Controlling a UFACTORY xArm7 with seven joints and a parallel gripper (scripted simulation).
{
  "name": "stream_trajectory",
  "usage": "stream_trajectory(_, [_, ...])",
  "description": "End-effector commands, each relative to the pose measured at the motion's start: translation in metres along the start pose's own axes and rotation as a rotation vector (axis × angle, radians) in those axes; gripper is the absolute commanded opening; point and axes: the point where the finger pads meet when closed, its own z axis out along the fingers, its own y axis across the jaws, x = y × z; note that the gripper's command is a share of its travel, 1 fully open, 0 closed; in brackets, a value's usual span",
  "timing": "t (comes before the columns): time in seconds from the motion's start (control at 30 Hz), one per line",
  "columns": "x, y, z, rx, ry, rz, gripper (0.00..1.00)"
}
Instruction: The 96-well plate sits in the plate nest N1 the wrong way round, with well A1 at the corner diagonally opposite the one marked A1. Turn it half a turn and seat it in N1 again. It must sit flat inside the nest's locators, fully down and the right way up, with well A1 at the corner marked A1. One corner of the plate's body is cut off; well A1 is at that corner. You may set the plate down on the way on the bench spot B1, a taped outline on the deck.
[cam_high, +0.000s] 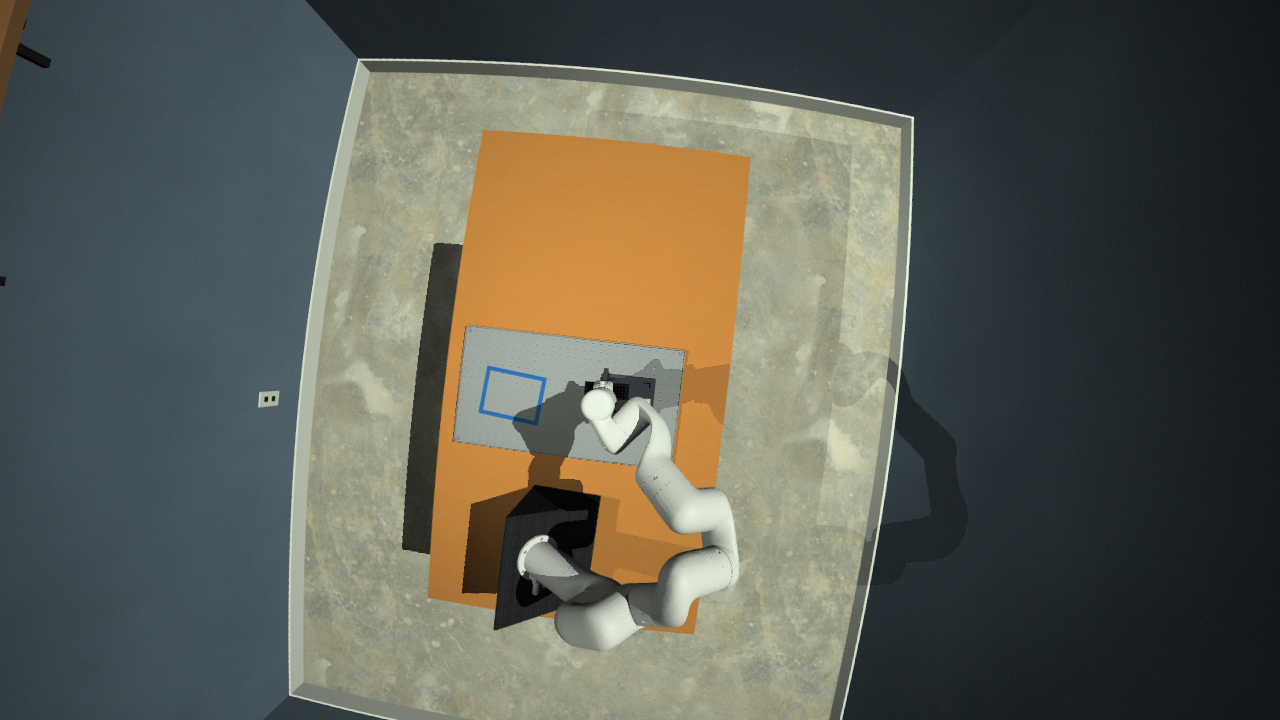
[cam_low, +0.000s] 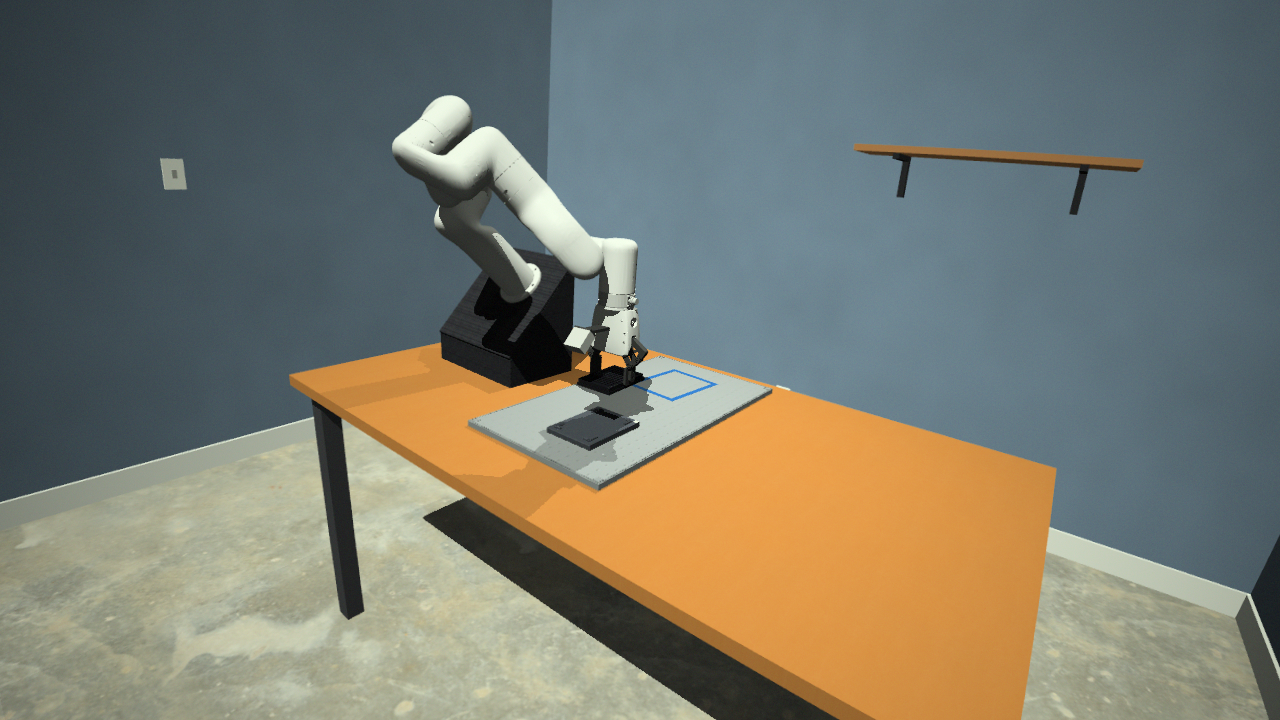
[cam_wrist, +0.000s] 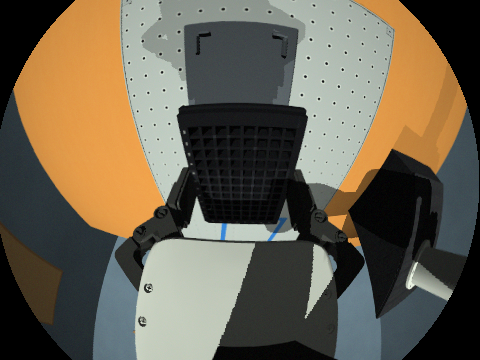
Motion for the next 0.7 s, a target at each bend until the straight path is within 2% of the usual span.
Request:
stream_trajectory(0.0, [0.015, -0.003, -0.002, 0.009, 0.002, 0.038, 0.00])
stream_trajectory(0.5, [0.058, -0.006, -0.004, 0.009, 0.002, 0.038, 0.00])
stream_trajectory(0.67, [0.060, -0.006, -0.004, 0.009, 0.002, 0.038, 0.00])
